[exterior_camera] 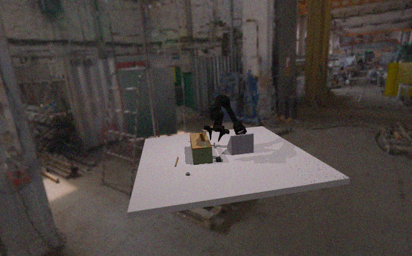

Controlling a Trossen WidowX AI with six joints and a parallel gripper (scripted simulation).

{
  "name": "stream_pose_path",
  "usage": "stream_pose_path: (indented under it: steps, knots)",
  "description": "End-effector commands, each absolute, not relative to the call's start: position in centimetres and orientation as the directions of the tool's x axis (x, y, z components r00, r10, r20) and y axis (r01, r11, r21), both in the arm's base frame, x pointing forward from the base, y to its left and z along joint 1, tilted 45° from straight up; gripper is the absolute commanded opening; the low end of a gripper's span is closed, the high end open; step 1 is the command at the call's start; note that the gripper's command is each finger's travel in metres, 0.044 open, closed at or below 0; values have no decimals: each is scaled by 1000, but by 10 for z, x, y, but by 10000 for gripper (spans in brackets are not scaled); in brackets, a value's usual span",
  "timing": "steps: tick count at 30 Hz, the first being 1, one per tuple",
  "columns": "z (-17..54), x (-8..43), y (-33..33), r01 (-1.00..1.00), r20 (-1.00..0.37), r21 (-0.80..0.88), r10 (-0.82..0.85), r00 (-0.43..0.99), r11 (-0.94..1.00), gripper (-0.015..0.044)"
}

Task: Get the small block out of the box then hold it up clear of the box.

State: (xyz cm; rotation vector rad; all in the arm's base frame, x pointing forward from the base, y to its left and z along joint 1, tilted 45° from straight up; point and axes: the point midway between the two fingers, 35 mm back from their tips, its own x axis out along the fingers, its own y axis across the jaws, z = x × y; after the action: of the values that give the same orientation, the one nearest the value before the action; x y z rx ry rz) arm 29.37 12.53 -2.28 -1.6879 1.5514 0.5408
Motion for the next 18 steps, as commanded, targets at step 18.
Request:
stream_pose_path:
  steps: [18]
  knots:
    - [-34, 285, 141, -199, -638, 688, -712, 293, -698, 285]
